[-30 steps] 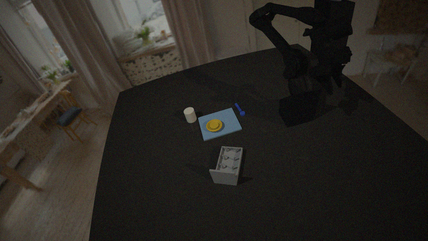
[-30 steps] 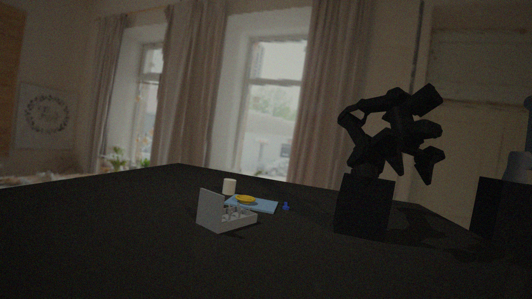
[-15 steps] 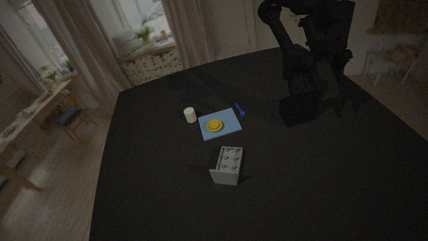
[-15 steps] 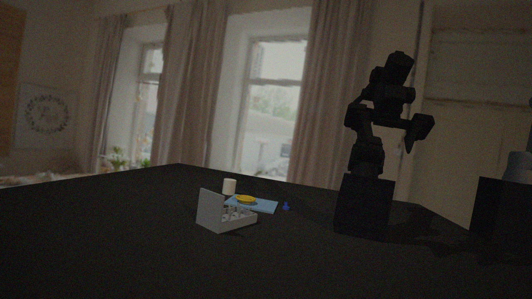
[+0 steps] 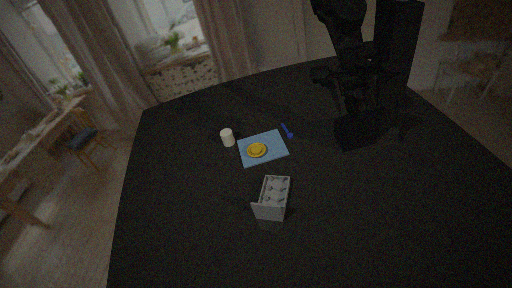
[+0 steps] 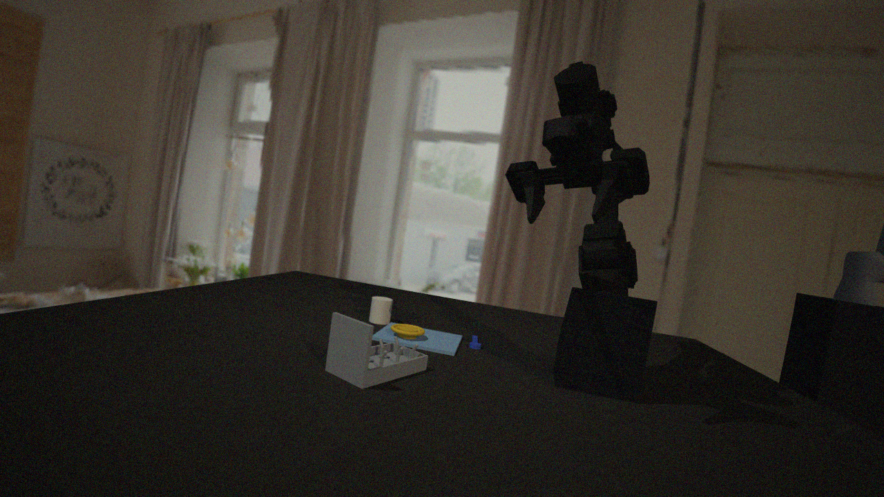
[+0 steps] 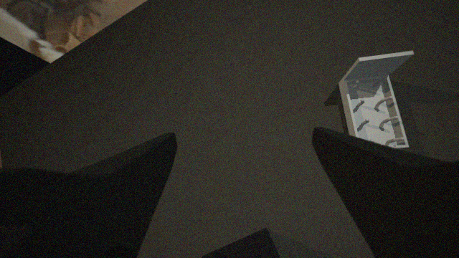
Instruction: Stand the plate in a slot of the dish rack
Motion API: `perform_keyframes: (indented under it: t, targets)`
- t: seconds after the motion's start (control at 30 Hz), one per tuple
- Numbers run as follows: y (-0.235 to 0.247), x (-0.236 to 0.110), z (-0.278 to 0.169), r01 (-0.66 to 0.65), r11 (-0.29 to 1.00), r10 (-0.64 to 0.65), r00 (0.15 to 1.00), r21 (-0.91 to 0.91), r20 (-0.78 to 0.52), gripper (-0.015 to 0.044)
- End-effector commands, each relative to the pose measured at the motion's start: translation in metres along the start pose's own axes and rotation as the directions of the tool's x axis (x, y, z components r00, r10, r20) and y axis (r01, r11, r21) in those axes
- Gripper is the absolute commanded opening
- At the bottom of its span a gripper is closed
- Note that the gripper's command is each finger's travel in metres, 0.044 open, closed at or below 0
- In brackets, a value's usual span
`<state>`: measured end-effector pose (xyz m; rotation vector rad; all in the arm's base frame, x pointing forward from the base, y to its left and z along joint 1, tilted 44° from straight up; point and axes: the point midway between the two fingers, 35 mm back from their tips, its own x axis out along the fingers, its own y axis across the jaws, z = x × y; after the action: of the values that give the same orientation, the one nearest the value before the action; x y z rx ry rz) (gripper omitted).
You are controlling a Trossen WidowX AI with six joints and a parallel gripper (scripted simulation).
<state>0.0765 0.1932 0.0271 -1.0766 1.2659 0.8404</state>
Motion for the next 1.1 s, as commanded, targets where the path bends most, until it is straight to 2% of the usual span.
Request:
perform_keyframes:
  t: [0.0,0.43,0.77,1.07]
  targets:
    - [-0.031,0.003,0.009,0.048,0.992,-0.046,0.999,0.113,-0.021,0.04]
    - [-0.143,0.021,-0.001,0.244,0.87,-0.182,0.967,0.429,-0.181,0.04]
    - [-0.217,0.035,-0.042,0.395,0.718,-0.218,0.909,0.573,-0.354,0.04]
    - [-0.282,0.049,-0.103,0.557,0.533,-0.191,0.813,0.637,-0.55,0.04]
